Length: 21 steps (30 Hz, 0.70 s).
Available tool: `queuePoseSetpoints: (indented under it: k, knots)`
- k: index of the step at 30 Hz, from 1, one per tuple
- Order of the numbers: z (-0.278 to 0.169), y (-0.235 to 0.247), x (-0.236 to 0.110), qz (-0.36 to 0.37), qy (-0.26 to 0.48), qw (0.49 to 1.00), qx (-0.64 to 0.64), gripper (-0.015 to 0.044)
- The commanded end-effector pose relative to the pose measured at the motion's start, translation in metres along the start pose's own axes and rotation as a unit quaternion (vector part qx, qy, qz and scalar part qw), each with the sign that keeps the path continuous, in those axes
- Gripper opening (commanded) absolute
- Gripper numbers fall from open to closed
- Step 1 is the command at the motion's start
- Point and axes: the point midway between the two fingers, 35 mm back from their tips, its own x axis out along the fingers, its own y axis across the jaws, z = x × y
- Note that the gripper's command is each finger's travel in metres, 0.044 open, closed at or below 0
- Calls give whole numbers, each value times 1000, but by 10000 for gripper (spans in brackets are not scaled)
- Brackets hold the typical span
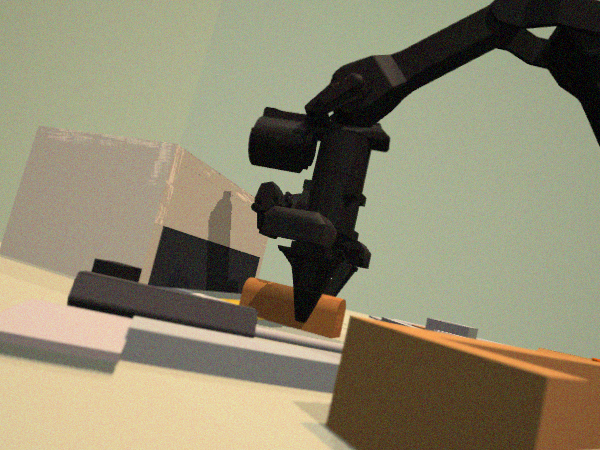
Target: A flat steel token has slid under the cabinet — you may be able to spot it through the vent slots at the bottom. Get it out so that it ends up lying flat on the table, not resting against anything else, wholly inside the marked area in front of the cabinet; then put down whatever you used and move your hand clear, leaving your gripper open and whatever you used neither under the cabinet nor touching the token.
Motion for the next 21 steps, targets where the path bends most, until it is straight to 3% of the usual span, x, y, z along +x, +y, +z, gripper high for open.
queuePoseSetpoints:
  k: [1,21]
  knots:
    - [-5,0,1,-1,1,1000,3,0]
    - [-25,1,1,-1,2,1000,3,0]
